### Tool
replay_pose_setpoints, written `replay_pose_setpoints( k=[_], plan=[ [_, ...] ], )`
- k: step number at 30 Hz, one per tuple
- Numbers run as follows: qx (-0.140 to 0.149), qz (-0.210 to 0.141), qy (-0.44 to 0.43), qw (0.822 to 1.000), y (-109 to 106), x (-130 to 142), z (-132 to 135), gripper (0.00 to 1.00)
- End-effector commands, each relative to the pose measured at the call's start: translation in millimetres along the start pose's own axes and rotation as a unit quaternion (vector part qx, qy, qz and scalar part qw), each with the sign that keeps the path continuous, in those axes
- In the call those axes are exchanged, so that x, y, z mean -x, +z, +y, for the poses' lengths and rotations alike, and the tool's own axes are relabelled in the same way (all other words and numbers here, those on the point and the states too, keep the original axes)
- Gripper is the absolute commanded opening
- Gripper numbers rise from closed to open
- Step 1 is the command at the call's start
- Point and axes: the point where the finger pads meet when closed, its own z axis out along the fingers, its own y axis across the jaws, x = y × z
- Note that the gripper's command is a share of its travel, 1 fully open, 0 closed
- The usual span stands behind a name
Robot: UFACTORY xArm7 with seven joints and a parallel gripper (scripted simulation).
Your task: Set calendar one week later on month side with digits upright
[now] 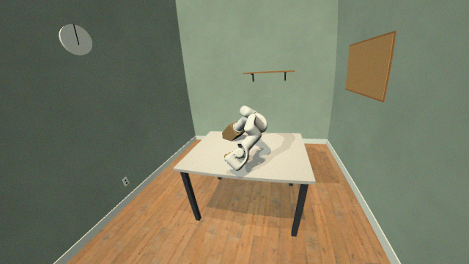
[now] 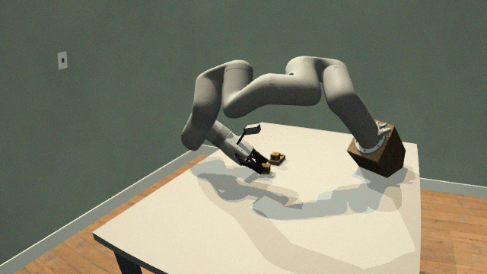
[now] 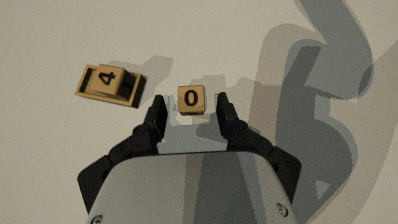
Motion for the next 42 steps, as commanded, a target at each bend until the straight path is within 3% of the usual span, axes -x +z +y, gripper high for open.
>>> replay_pose_setpoints(
  k=[1, 17, 36, 42],
  plan=[
    [-0.001, -0.001, 0.001, 1.000, -3.8, -3.7, -0.8, 0.69],
    [-0.001, -0.001, 0.001, 1.000, -30.5, -42.0, -0.6, 0.69],
    [0.000, -0.009, 0.001, 1.000, -39.4, -55.0, -0.6, 0.69],
    [0.001, -0.087, -0.001, 0.996, -39.1, -56.6, -0.6, 0.69]
  ],
)
